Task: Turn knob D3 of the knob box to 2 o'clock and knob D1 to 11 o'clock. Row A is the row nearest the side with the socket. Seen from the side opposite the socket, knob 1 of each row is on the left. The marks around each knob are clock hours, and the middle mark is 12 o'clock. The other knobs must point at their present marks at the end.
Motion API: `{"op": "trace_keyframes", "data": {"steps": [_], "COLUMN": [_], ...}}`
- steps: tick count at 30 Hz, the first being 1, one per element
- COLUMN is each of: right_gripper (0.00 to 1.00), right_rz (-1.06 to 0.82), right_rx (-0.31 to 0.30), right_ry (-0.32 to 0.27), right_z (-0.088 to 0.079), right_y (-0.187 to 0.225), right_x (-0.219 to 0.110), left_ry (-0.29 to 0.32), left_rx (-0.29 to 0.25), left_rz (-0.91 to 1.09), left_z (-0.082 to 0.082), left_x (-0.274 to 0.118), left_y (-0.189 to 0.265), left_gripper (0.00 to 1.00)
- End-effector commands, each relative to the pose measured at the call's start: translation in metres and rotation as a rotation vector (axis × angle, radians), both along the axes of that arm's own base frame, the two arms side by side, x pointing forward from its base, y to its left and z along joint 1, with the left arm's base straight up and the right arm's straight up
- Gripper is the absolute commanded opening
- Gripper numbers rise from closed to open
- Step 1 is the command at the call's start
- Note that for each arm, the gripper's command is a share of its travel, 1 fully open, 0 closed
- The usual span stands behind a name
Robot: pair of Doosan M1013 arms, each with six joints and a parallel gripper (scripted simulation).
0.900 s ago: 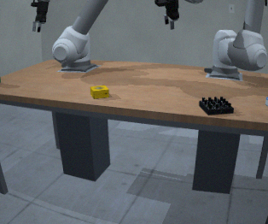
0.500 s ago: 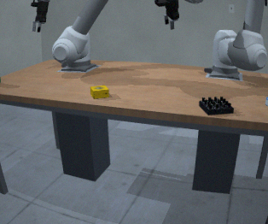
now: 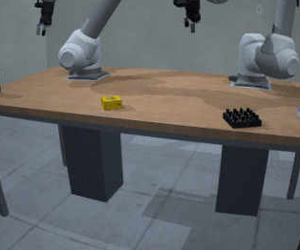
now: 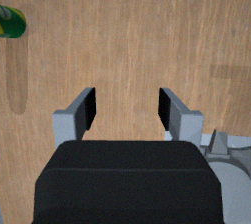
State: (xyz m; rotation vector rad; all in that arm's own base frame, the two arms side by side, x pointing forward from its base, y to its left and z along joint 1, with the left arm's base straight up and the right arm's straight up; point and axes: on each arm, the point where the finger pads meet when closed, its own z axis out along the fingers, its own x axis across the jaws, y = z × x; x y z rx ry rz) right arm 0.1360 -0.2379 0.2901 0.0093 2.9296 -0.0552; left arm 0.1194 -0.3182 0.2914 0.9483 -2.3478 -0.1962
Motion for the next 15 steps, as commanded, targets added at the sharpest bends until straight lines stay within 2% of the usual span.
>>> {"op": "trace_keyframes", "data": {"steps": [1, 15], "right_gripper": [1.00, 1.00], "right_rz": [0.000, 0.000], "right_rx": [0.000, 0.000], "right_ry": [-0.001, -0.001], "right_z": [0.000, 0.000], "right_y": [0.000, 0.000], "right_x": [0.000, 0.000], "left_ry": [-0.001, -0.006], "left_rx": [-0.001, -0.017], "left_rz": [0.000, -0.004], "left_z": [0.000, -0.002], "left_x": [0.001, 0.014], "left_y": [0.000, 0.004], "left_gripper": [1.00, 1.00]}}
